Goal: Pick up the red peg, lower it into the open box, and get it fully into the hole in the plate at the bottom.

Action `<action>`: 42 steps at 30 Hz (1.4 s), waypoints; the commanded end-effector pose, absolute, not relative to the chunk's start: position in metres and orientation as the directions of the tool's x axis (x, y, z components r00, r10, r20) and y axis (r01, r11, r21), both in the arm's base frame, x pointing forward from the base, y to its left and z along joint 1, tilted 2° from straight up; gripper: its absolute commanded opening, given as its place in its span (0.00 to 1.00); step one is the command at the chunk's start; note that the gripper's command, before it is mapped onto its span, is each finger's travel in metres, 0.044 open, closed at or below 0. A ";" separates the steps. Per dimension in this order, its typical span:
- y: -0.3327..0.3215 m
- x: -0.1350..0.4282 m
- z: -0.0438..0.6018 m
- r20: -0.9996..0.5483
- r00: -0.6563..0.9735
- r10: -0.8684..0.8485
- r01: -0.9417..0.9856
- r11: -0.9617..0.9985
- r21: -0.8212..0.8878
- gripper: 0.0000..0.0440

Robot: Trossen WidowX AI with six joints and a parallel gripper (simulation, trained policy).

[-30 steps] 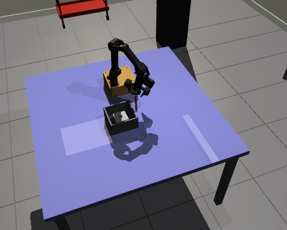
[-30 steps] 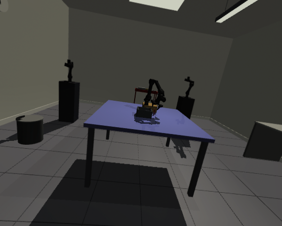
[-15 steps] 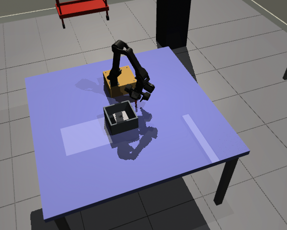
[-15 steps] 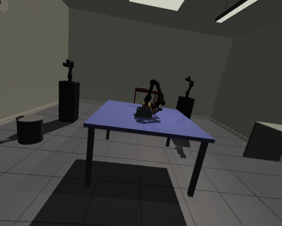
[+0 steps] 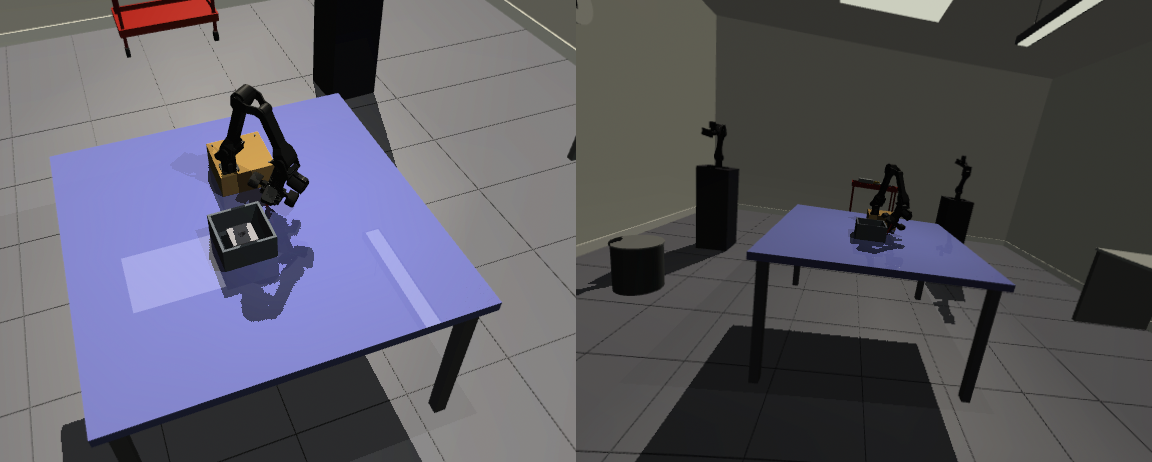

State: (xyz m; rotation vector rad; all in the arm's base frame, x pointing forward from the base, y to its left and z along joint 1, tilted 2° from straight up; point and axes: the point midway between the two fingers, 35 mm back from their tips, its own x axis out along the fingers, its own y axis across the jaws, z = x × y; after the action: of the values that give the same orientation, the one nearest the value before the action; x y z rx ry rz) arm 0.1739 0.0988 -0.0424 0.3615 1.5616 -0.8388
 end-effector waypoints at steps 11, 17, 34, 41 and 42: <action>0.091 0.199 -0.004 -0.955 -0.105 -0.276 0.680 0.681 -0.272 0.00; 0.084 0.212 0.016 -0.953 -0.070 -0.294 0.689 0.676 -0.259 0.00; 0.048 0.260 0.074 -0.946 0.016 -0.324 0.780 0.596 -0.191 0.00; 0.021 0.278 0.084 -0.945 0.024 -0.328 0.816 0.552 -0.171 0.00; 0.017 0.281 0.084 -0.945 0.024 -0.327 0.820 0.547 -0.169 0.00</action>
State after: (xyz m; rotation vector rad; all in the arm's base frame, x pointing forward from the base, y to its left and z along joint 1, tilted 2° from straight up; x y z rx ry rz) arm 0.2755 0.0235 0.0832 0.4916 1.2569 -0.9411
